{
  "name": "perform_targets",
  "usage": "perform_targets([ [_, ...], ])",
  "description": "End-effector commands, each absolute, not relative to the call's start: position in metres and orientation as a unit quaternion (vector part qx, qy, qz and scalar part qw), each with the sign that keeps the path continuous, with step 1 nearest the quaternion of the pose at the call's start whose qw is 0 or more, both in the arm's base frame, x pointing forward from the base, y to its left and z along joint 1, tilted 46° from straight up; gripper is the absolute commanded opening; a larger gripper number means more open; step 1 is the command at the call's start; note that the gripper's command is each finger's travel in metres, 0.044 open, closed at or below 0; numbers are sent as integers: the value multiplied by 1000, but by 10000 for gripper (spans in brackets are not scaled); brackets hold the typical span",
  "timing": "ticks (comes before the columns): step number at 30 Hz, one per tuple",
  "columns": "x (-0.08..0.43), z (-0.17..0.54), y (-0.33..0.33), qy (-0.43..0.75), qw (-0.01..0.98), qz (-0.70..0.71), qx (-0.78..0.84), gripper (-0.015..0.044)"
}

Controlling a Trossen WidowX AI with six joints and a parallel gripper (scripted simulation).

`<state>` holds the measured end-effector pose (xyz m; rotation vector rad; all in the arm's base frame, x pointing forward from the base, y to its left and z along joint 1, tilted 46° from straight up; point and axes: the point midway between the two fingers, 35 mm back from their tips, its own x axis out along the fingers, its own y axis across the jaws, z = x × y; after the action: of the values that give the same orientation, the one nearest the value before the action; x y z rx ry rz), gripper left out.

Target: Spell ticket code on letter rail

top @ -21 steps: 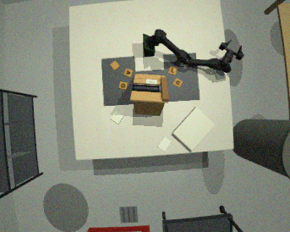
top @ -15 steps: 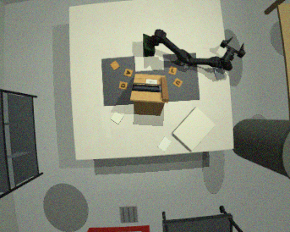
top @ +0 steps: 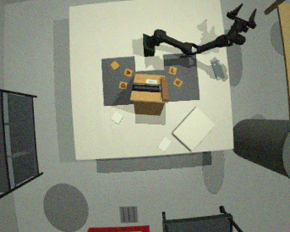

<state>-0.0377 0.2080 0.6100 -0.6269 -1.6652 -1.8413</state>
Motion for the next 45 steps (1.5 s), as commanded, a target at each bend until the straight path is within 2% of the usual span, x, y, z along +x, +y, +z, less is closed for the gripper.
perform_targets([
  [1,-54,620,138,-557,349,-725,-206,440],
  [12,-55,593,-54,-364,532,-755,-115,440],
  [25,21,471,-222,-134,740,-659,0,440],
  [35,107,333,-268,32,859,-502,89,440],
  [45,177,184,-228,171,923,-290,188,440],
])
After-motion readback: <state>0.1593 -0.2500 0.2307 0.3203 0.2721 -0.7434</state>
